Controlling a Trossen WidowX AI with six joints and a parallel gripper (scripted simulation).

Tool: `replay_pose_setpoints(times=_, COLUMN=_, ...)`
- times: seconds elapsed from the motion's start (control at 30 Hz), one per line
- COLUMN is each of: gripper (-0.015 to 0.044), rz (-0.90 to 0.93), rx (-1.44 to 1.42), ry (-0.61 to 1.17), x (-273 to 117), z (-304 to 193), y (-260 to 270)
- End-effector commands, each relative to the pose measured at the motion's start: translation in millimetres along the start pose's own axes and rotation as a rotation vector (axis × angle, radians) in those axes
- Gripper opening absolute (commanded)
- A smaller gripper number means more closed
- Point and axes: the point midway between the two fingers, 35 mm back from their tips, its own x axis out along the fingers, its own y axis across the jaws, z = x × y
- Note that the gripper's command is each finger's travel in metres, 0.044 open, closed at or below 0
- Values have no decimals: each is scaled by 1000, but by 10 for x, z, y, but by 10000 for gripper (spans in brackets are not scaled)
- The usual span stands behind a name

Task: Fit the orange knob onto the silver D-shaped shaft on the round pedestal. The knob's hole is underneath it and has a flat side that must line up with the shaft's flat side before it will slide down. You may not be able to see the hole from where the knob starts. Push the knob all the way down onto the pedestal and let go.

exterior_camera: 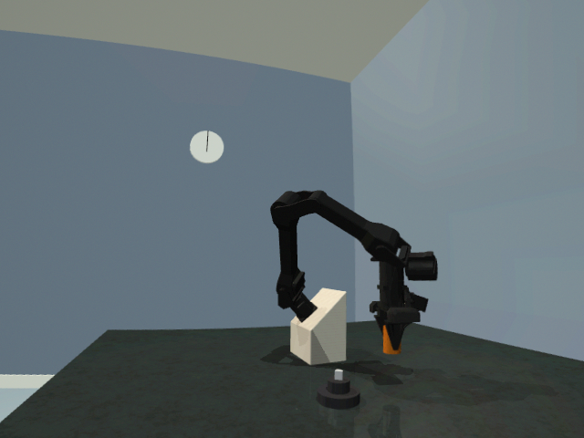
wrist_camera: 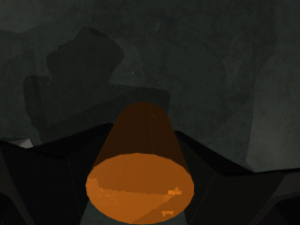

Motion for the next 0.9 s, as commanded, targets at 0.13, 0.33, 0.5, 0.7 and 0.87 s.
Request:
replay_pose_setpoints(times=0.13, gripper=0, rz=6, rx=-8, ry=5, x=434, z=12, y=-10)
replay_pose_setpoints(times=0.33, gripper=0, rz=11, rx=-4, ry=8, x=678, z=14, y=-45)
replay_pose_setpoints(times=0.5, gripper=0, rz=11, rx=-4, ry=8, x=684, z=-1, y=-54)
replay_pose_setpoints(times=0.7, gripper=157, rz=15, rx=7, ry=5, x=669, z=3, y=-61)
replay_pose_setpoints(times=0.87, gripper=240, rz=15, rx=7, ry=5, x=669, z=3, y=-61)
